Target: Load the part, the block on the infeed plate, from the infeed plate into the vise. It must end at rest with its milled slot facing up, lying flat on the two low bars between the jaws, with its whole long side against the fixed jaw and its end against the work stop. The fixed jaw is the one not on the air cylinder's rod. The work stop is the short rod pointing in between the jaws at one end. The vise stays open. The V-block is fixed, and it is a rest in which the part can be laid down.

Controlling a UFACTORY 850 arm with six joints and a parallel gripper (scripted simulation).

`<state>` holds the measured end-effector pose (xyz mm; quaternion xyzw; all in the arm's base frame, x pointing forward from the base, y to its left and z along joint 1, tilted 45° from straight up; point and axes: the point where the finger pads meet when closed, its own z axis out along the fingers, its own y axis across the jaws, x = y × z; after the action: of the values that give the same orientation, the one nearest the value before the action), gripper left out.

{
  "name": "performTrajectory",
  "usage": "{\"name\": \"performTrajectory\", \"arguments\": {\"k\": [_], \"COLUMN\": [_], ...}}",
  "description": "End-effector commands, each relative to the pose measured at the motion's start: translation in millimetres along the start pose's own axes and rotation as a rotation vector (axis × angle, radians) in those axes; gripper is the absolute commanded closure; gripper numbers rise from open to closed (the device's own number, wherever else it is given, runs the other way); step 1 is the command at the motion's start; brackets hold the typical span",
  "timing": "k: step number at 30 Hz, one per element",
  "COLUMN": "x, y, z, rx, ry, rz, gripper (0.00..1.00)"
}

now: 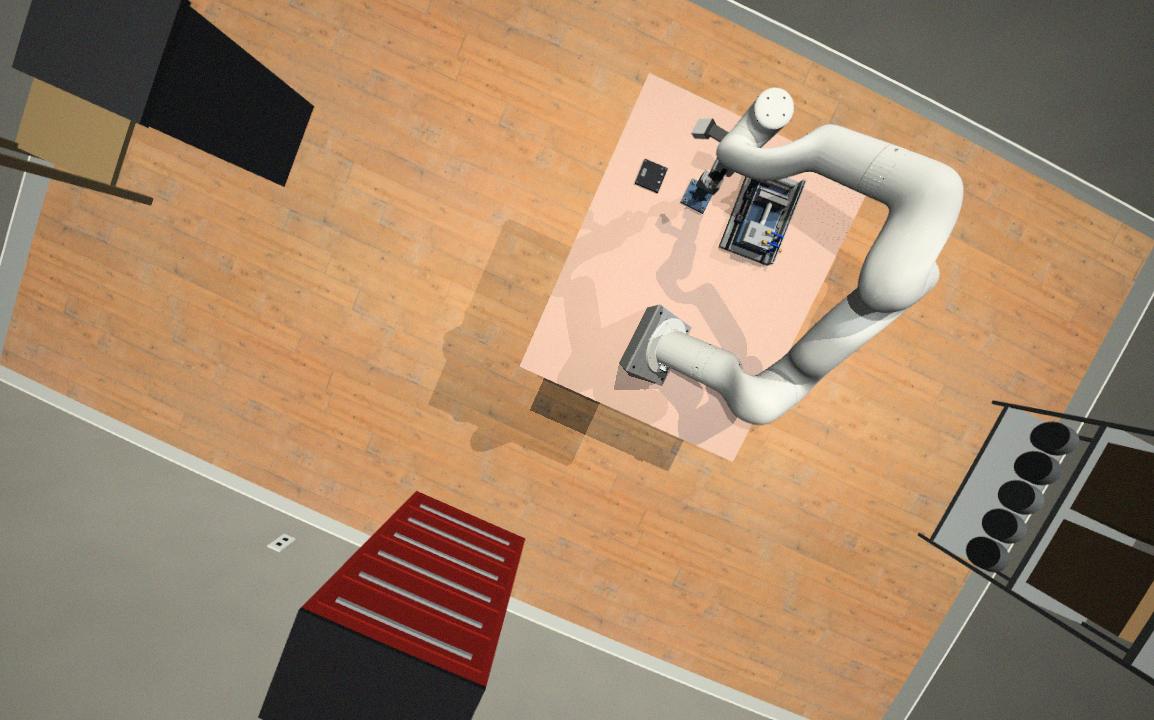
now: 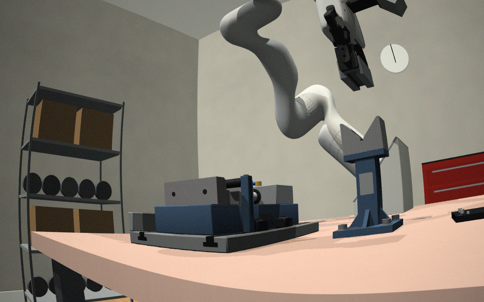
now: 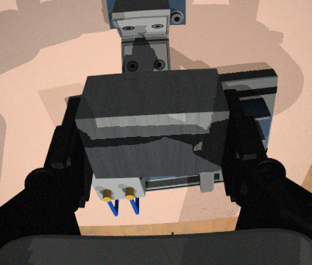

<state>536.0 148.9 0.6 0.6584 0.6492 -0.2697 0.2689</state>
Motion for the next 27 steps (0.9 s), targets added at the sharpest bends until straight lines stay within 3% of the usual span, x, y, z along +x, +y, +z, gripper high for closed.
{"name": "performTrajectory", "arguments": {"k": [1, 27], "x": [-1.1, -3.2], "y": [-1.6, -5.2], "z": [-1.0, -1.0], "rx": [0.007, 0.021], "ry": [-0.002, -0.008], "rz": [0.006, 0.014], "gripper": [1.0, 1.0]}}
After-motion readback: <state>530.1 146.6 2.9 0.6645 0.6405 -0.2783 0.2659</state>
